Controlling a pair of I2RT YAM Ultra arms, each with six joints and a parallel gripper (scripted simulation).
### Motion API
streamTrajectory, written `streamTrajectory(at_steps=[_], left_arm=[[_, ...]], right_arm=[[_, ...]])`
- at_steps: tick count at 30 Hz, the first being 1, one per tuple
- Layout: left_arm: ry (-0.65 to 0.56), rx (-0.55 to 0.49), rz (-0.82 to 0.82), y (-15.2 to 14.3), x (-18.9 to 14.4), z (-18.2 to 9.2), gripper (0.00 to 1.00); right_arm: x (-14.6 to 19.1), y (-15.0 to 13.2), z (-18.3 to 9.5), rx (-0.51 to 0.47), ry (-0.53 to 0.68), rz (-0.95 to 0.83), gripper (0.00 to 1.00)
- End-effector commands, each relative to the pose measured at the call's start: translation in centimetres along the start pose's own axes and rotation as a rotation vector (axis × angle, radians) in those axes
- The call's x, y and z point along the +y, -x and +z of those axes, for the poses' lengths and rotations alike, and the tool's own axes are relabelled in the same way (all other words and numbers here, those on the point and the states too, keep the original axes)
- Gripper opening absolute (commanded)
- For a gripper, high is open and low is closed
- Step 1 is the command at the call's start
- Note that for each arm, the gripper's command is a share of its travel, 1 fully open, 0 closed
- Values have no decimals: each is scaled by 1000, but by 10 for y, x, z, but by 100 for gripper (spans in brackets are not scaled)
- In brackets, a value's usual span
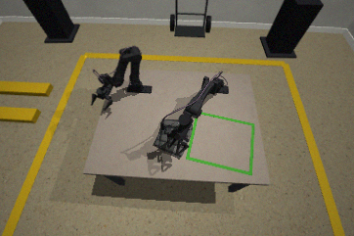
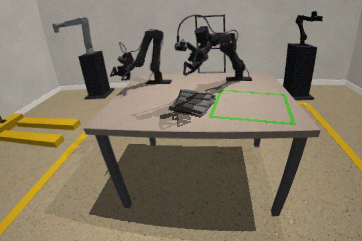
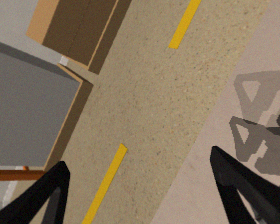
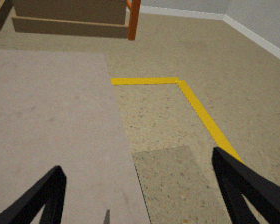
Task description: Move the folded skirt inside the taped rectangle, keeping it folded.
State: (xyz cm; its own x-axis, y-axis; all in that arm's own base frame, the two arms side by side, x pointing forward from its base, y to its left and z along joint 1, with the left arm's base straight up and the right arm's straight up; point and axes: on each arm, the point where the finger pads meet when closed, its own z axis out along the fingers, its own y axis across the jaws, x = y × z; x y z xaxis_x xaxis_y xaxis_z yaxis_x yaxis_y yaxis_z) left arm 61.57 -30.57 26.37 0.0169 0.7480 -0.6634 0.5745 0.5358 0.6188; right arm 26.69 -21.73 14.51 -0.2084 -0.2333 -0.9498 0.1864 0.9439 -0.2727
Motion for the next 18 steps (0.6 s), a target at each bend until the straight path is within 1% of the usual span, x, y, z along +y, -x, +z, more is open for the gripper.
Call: streamTrajectory(at_steps=[1,17,18], left_arm=[[17,-20,-2,9,8,-7,100],[17,-20,-2,9,8,-7,100],[28,-3,-40,9,7,-18,90]], right_arm=[[-3,6,0,-15,-5,-15,100],[-3,6,0,-15,-5,-15,100],[-1,20,-3,7,3,-38,90]])
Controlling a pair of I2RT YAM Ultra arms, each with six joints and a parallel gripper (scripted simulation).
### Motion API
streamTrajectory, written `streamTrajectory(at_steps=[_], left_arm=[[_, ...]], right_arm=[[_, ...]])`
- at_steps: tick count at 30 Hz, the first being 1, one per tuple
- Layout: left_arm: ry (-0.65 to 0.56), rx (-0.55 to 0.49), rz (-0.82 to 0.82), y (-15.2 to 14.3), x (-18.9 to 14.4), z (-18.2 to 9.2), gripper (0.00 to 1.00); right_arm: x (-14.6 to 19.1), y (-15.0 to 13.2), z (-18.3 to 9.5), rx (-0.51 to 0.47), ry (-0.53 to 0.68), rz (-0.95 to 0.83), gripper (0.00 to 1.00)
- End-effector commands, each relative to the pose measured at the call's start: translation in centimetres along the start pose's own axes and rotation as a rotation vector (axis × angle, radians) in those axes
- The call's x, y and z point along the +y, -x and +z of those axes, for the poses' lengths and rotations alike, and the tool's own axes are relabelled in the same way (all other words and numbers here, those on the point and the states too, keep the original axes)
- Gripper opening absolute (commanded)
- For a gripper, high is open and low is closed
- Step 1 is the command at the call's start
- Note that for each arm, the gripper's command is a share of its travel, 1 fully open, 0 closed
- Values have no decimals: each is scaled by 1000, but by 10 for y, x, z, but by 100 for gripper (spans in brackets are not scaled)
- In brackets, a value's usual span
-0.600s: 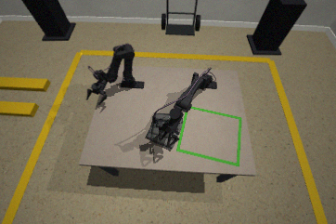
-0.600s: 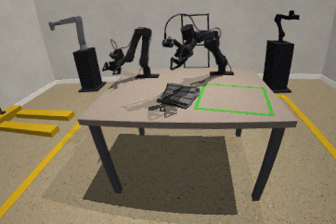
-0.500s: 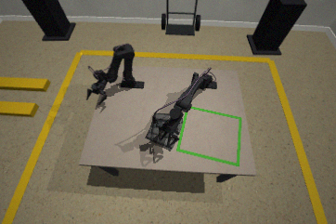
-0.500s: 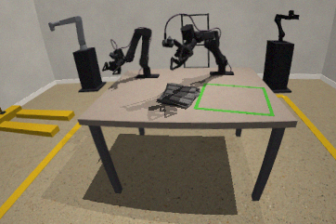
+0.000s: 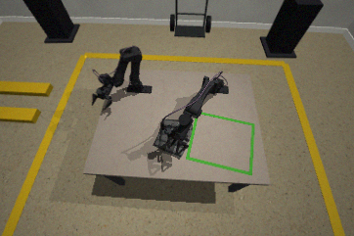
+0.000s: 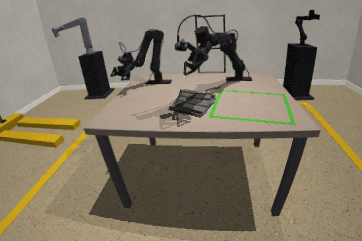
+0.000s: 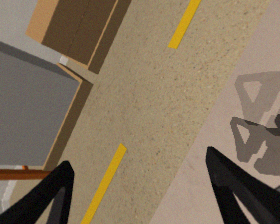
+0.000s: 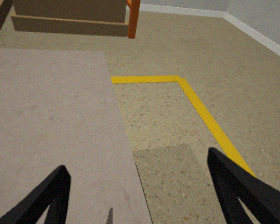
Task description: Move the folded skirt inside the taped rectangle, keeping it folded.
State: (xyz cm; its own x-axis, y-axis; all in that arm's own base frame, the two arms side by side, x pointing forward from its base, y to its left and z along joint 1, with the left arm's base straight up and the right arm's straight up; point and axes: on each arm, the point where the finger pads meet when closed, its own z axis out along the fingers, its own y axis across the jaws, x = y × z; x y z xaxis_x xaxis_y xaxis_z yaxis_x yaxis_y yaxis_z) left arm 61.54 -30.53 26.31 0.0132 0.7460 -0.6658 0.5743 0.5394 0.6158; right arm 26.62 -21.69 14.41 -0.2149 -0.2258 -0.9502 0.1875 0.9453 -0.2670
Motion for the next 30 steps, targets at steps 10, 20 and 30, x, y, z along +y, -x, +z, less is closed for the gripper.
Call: streamTrajectory(at_steps=[10,20,30], left_arm=[[42,242,-360,-43,-13,-85,90],[83,432,-631,-89,-16,-140,90],[104,633,-968,-128,-28,-208,90]], right_arm=[[63,49,-53,268,116,-16,90],[115,63,-89,417,222,42,90],[177,92,-137,605,360,65,90]])
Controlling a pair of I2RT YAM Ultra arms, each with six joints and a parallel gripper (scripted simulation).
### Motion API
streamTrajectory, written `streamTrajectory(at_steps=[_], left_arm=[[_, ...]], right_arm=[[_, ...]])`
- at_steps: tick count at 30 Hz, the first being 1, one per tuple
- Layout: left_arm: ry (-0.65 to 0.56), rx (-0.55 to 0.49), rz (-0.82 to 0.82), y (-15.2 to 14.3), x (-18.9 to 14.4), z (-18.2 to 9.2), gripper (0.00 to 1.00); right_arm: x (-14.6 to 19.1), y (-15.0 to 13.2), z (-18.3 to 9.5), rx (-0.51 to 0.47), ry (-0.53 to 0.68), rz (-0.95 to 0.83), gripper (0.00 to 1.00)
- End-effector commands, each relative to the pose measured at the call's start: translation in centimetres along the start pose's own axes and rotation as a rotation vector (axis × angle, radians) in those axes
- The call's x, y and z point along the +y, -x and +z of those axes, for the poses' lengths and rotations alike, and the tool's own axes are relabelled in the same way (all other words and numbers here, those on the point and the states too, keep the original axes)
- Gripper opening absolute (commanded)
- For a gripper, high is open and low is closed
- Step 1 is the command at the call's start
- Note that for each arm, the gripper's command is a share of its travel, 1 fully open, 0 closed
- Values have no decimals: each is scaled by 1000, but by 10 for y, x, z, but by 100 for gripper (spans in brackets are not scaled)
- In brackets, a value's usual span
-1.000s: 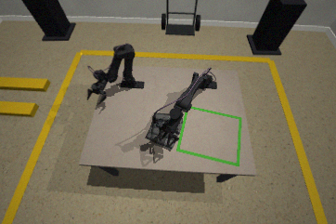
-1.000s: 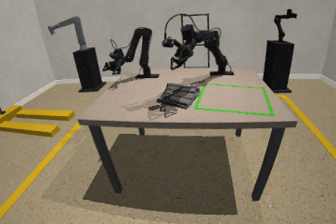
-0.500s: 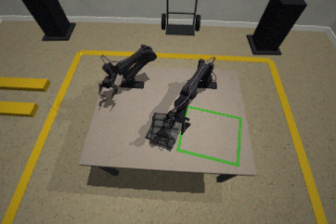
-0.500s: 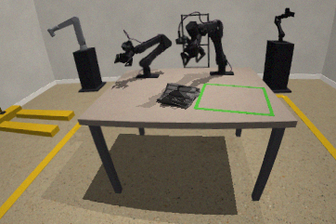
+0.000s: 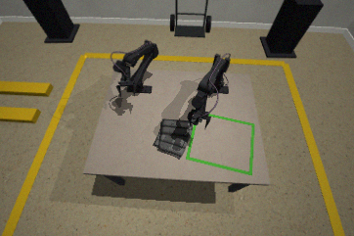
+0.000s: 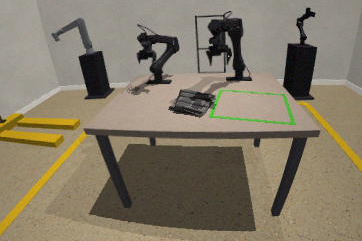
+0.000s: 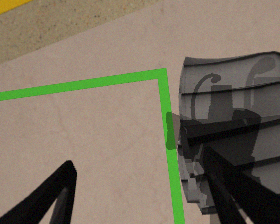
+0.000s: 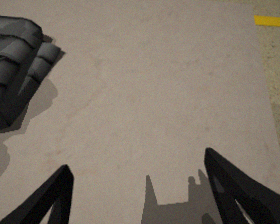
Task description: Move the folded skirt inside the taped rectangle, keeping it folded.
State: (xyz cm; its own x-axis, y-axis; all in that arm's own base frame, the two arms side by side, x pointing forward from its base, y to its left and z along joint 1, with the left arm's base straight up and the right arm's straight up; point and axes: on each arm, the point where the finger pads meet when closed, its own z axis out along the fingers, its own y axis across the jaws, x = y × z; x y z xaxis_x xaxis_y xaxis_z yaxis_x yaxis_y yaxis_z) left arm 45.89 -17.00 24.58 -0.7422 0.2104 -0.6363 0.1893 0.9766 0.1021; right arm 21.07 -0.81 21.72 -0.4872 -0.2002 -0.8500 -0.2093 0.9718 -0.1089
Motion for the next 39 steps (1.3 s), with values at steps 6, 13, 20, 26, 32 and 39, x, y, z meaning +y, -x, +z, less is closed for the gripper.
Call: streamTrajectory(at_steps=[6,13,20,26,32,39], left_arm=[[30,179,-242,-58,35,-30,90],[25,154,-232,-98,61,-52,90],[26,154,-230,-131,81,-69,90],[29,180,-227,-176,103,-90,90],[27,180,-227,-215,125,-110,90],[27,179,-227,-247,144,-127,90]], right_arm=[[24,-18,-14,430,-35,180,90],[24,-18,-14,506,-69,219,90],[24,-21,-12,500,-66,221,90],[24,-21,-12,500,-66,221,90],[24,-21,-12,500,-66,221,90],[24,-21,-12,500,-66,221,90]])
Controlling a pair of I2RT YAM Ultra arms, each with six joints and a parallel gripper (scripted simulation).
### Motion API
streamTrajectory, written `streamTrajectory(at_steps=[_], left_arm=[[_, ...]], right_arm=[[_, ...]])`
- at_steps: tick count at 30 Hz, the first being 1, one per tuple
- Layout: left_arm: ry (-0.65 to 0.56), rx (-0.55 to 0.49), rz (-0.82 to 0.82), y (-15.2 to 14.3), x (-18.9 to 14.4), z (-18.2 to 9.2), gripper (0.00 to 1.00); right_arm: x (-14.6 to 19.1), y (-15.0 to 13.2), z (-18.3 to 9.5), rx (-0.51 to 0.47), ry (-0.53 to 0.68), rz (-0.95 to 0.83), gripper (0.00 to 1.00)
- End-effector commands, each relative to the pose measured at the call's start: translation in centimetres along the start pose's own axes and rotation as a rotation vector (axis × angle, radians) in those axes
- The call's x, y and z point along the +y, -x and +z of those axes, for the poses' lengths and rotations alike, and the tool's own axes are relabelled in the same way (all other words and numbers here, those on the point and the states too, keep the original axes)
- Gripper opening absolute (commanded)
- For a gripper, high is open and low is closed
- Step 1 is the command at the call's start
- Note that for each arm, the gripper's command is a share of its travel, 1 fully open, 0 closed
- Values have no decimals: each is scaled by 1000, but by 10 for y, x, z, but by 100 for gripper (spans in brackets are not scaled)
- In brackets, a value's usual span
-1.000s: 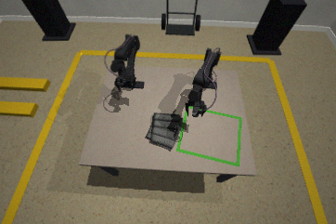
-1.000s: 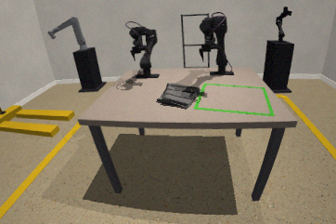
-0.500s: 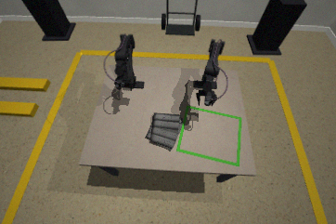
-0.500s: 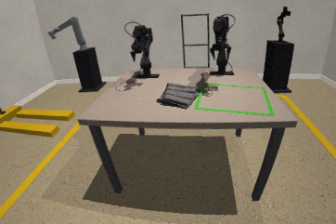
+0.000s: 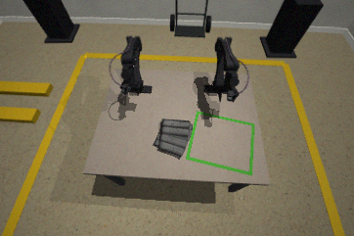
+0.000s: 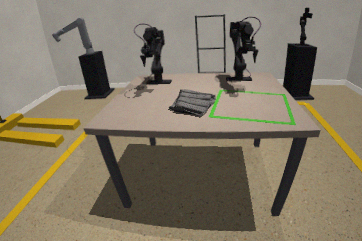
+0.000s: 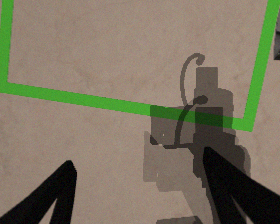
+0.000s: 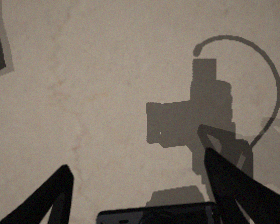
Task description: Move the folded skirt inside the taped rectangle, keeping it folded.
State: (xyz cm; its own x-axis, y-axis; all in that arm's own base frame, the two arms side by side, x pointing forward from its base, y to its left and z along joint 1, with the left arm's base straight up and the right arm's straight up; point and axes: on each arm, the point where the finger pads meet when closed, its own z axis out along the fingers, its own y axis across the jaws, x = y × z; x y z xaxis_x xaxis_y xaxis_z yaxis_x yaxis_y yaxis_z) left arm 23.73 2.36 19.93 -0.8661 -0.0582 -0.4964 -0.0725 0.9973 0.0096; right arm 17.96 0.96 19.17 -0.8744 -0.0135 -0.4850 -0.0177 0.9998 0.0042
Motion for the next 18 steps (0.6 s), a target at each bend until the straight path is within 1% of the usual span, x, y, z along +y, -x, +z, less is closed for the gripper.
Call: streamTrajectory(at_steps=[1,2,3,6,7,8,13,15,18], left_arm=[[-44,-5,46,-19,11,-10,90],[-44,-5,46,-22,15,-12,90],[-37,-19,49,-14,16,-13,90],[-37,-19,49,-14,16,-13,90],[-37,-19,49,-14,16,-13,90],[-37,-19,49,-14,16,-13,90],[-37,-19,49,-14,16,-13,90],[-37,-19,49,-14,16,-13,90],[-37,-19,49,-14,16,-13,90]], right_arm=[[0,10,-8,-29,-8,3,90],[0,10,-8,-29,-8,3,90],[0,10,-8,-29,-8,3,90],[0,10,-8,-29,-8,3,90],[8,18,-4,24,27,3,30],[14,29,4,36,45,4,30],[38,56,38,33,33,6,30],[38,56,38,33,33,6,30],[54,72,59,32,35,7,30]])
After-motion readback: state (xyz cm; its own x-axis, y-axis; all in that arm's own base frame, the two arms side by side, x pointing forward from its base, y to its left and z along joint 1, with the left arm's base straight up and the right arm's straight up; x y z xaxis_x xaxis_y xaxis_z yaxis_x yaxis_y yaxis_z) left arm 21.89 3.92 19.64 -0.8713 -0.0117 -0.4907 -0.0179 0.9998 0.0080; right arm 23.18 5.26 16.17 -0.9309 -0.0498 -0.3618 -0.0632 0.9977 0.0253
